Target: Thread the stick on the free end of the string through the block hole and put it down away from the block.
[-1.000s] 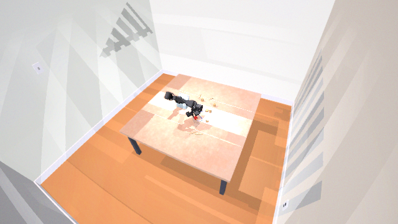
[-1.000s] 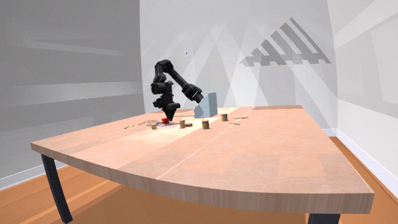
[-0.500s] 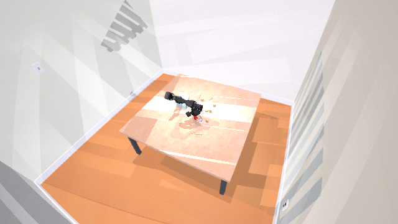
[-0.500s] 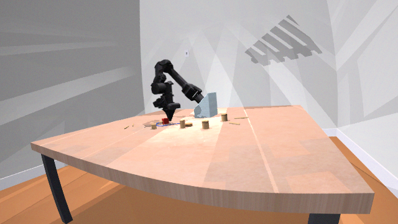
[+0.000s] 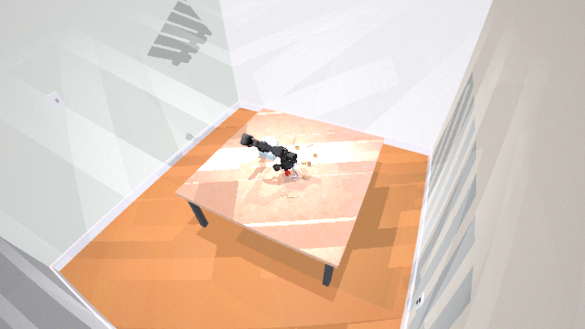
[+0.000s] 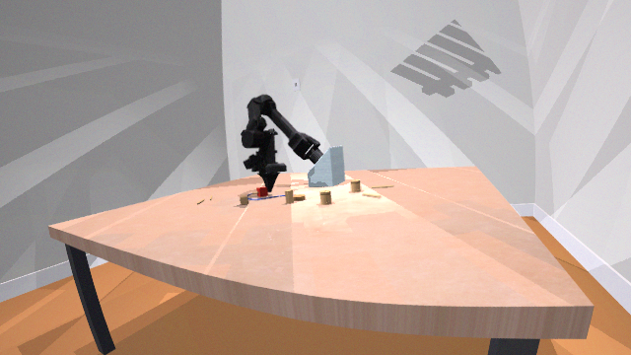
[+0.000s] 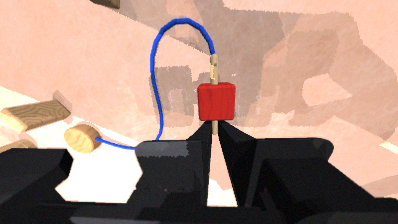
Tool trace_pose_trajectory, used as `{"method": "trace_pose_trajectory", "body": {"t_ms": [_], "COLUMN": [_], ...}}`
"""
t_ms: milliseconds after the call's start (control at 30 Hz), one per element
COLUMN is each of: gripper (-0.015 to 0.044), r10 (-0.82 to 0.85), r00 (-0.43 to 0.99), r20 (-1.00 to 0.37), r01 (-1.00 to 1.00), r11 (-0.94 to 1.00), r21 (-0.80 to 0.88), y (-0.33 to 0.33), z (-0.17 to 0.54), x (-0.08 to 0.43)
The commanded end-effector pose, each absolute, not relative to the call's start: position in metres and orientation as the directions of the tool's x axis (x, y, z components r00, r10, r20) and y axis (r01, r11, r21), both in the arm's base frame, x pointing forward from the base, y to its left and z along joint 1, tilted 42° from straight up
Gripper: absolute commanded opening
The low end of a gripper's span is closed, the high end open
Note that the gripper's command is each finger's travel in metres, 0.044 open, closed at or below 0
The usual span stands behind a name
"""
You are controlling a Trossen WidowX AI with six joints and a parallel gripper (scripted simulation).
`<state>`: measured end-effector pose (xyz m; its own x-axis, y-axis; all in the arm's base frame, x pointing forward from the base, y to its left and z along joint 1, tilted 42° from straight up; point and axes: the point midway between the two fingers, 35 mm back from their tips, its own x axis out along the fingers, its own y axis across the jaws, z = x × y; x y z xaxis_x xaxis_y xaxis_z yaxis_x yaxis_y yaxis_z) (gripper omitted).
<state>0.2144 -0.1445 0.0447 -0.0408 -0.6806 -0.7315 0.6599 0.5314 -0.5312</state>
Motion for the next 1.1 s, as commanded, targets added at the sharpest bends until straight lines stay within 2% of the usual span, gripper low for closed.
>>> {"method": "trace_pose_trajectory", "body": {"t_ms": [0, 1067], "gripper": [0.0, 0.0], "r10": [-0.682, -0.676], "r00": [-0.041, -0.037], "r20": [-0.73, -0.736], "r01": [0.656, 0.655], "r11": [0.533, 0.54], "r21": [-0.534, -0.529], "y": [-0.145, -0.124], "z": [0.045, 0.029], "x": [0.214, 0.183]}}
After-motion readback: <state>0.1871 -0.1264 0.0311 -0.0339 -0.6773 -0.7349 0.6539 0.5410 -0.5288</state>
